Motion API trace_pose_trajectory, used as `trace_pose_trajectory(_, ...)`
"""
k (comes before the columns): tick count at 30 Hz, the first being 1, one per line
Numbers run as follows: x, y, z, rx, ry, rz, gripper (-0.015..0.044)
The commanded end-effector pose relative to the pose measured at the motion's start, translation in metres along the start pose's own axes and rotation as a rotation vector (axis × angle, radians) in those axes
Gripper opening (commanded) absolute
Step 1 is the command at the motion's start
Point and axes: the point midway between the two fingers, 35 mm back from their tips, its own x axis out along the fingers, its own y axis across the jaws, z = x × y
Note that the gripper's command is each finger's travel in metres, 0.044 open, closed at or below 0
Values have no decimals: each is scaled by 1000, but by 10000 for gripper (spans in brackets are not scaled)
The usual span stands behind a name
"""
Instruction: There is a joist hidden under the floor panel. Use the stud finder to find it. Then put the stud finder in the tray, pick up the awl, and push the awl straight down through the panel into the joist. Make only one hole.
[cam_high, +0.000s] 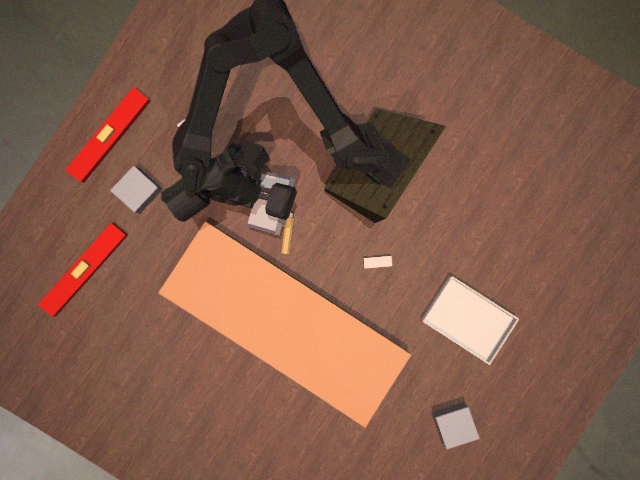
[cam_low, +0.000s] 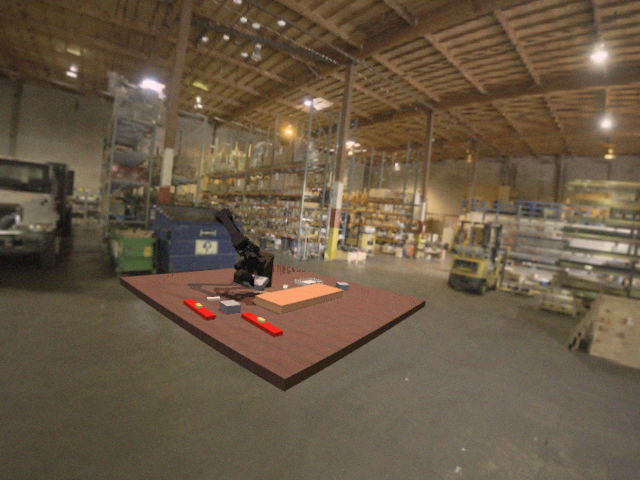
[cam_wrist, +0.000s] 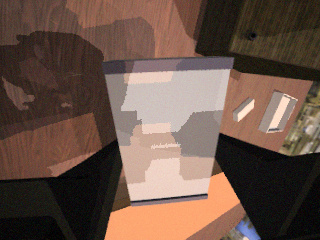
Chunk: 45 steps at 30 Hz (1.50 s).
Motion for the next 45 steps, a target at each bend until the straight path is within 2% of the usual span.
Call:
trace_pose_trajectory(1, -1, 0, -1, -2, 8, -36, 0)
trace_pose_trajectory(45, -1, 8, -1, 17, 10, -332, 0)
